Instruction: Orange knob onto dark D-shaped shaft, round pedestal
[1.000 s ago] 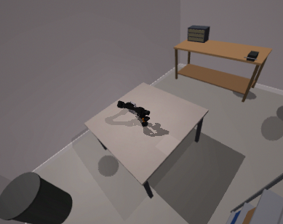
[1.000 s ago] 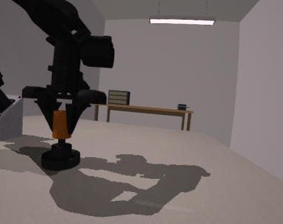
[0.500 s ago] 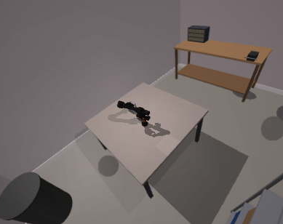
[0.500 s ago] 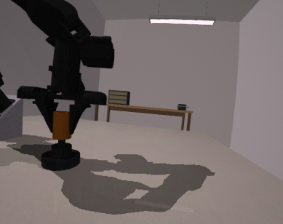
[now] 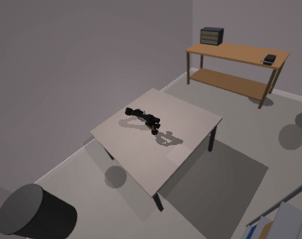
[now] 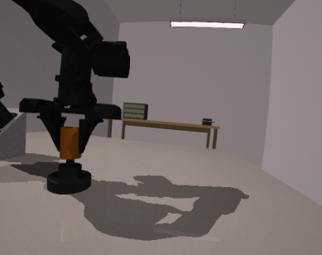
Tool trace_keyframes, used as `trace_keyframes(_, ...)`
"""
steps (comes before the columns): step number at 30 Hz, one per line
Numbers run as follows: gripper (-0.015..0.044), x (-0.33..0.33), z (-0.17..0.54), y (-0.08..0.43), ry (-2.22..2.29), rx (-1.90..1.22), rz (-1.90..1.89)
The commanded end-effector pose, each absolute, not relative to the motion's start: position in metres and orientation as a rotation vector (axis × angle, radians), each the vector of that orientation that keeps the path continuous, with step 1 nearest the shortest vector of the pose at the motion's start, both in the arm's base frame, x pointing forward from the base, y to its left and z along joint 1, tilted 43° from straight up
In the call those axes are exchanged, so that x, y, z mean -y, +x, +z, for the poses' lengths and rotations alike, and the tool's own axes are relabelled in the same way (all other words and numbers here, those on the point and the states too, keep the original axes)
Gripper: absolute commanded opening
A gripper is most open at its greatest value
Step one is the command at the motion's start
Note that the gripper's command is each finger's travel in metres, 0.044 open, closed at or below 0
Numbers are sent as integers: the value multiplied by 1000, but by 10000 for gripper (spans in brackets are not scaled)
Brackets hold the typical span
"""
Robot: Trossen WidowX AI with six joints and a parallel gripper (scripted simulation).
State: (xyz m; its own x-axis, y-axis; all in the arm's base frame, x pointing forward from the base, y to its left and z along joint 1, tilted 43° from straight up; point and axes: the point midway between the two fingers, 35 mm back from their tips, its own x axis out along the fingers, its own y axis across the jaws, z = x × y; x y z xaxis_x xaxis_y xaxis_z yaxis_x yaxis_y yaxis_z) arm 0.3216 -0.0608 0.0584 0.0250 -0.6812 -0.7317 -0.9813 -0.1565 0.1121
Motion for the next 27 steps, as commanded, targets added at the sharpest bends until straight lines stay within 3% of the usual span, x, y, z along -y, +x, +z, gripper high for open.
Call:
trace_keyframes(1, 0, 60, 59, 322, -1885, -1687, 939)
trace_keyframes(27, 0, 61, 59, 322, -2016, -1643, 1155)
